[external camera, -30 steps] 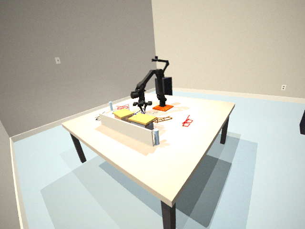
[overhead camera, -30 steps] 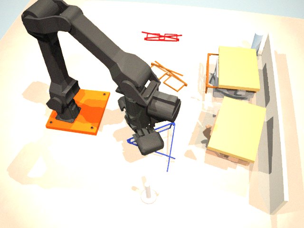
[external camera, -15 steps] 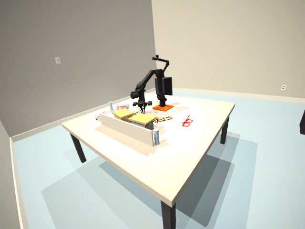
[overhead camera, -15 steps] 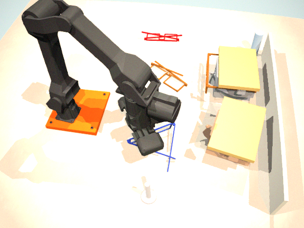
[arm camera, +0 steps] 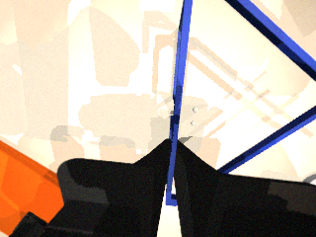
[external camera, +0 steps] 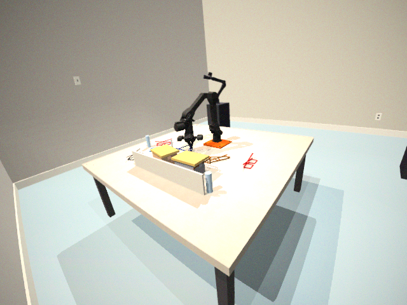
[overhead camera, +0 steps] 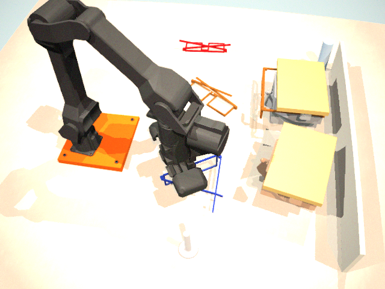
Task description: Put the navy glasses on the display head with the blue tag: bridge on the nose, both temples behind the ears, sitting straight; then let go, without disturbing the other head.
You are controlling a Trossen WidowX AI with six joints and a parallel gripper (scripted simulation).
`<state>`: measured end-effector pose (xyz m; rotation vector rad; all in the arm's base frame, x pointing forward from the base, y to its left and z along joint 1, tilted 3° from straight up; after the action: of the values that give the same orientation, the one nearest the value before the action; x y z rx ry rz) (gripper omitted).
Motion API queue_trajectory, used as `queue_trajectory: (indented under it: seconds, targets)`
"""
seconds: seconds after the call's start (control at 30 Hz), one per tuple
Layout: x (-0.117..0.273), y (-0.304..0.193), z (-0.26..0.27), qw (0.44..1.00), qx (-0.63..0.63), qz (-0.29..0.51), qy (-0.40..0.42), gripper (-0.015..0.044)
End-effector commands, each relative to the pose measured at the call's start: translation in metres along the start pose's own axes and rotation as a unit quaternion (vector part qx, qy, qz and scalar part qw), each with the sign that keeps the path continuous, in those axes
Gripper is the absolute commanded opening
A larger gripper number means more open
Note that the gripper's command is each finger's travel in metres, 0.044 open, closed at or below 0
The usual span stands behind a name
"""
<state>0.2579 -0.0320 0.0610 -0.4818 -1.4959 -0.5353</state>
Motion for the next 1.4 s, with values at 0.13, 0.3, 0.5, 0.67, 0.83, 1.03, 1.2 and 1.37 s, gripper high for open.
queue_trajectory:
  seconds: [0.13, 0.3, 0.5, 0.67, 0.83, 1.03, 1.2, 1.37]
  targets:
    - [0.031, 0.002, -0.004, 1.000, 0.000, -0.002, -0.002, 0.0000]
    - [0.056, 0.003, -0.006, 1.000, 0.000, -0.003, -0.002, 0.0000]
    - [0.084, 0.004, -0.007, 1.000, 0.000, -0.003, -0.002, 0.0000]
    - [0.099, 0.004, -0.008, 1.000, 0.000, -0.003, -0.002, 0.0000]
    - [0.100, 0.002, -0.013, 1.000, 0.000, -0.003, -0.002, 0.0000]
    - [0.102, -0.015, -0.039, 1.000, 0.000, -0.002, -0.003, 0.0000]
    - [0.102, -0.034, -0.061, 1.000, 0.000, -0.001, -0.004, 0.0000]
    - [0.102, -0.057, -0.083, 1.000, 0.000, 0.000, -0.005, 0.0000]
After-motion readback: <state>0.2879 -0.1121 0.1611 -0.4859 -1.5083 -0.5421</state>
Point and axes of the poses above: the point midway between the two fingers, 35 mm back from their tips, its own x axis back along the fingers, its own z axis across the jaws, y = z × x, the point moved 2 cm from there along x, back along the fingers, and after that the axes turned 13 degrees about x, right-handed, at the moved point
